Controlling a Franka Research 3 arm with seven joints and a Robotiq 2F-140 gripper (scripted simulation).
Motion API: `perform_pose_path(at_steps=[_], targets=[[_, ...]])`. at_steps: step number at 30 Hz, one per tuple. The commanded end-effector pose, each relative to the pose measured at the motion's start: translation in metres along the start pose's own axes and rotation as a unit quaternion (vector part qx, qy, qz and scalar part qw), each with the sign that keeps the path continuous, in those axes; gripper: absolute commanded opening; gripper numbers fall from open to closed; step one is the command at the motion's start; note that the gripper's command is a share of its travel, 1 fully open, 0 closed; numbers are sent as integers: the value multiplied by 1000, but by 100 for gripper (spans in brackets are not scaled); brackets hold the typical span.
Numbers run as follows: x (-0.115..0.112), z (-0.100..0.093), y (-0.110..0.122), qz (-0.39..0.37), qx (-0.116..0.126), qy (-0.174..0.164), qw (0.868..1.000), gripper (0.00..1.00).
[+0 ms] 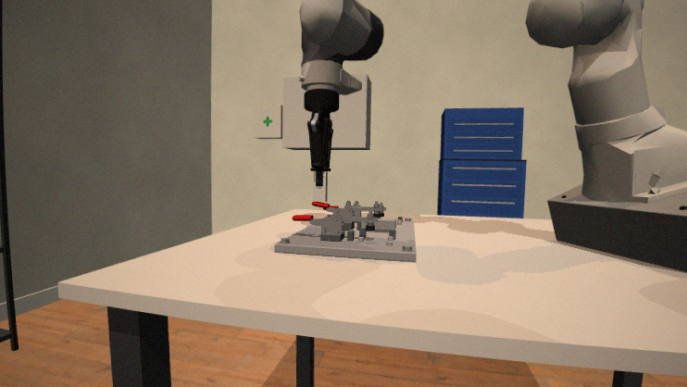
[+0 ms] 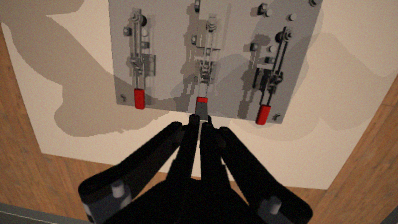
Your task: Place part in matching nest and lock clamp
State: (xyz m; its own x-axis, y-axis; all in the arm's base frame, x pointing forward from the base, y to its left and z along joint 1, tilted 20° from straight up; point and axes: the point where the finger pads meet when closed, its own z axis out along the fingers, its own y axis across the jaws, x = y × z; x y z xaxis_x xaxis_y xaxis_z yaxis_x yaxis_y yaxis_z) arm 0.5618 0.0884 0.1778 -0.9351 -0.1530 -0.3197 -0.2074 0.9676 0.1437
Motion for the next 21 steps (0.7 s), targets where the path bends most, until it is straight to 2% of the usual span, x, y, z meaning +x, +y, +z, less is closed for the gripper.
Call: perform_pose_path(at_steps=[1,21], targets=[[1,2,0,3,1,0,1000,0],[1,4,0,3,1,0,1000,0]])
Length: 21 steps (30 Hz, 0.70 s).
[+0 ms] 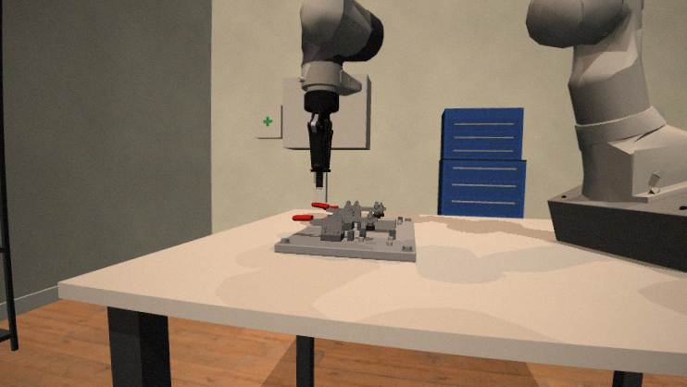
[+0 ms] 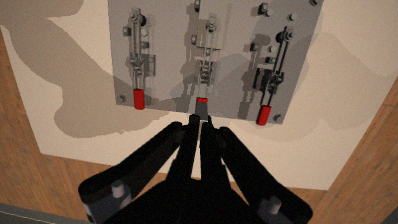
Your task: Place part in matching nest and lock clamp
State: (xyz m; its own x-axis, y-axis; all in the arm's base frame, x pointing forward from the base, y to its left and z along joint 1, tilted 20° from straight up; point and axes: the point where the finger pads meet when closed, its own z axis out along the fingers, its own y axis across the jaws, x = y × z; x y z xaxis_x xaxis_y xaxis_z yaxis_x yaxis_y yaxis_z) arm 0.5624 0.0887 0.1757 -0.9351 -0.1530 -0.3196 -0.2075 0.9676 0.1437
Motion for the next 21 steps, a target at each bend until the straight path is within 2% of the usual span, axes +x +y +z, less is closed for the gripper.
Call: perform_pose_path(at_steps=[1,21], targets=[[1,2,0,3,1,0,1000,0],[1,4,0,3,1,0,1000,0]])
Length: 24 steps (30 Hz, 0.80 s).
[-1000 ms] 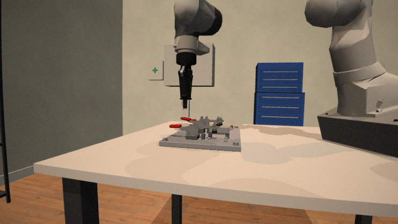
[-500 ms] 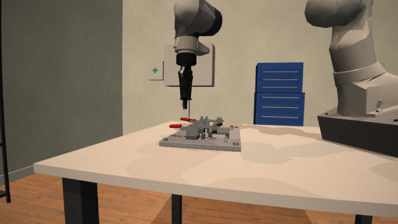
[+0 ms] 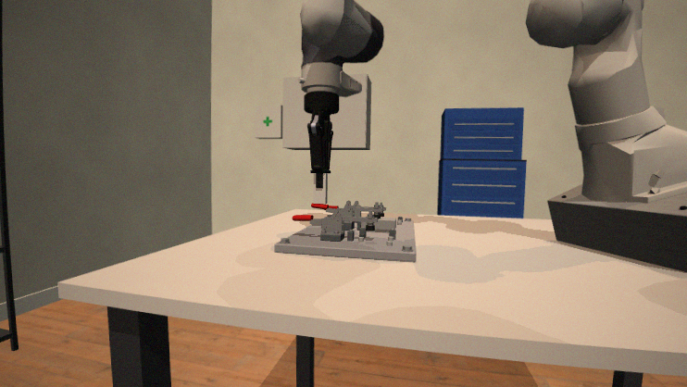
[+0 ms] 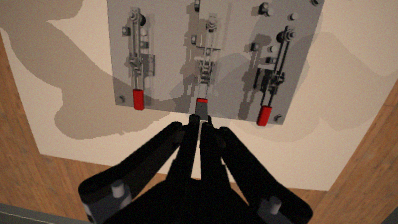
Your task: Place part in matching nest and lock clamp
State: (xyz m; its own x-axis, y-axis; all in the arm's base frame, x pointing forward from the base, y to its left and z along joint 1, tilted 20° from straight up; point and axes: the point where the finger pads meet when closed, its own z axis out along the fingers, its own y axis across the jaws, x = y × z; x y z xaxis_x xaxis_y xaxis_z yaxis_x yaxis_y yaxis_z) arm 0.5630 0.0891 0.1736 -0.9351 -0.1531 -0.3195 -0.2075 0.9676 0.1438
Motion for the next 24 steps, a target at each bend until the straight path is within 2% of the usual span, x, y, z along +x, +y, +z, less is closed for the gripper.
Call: perform_pose_path(at_steps=[1,24], targets=[[1,2,0,3,1,0,1000,0],[1,4,0,3,1,0,1000,0]])
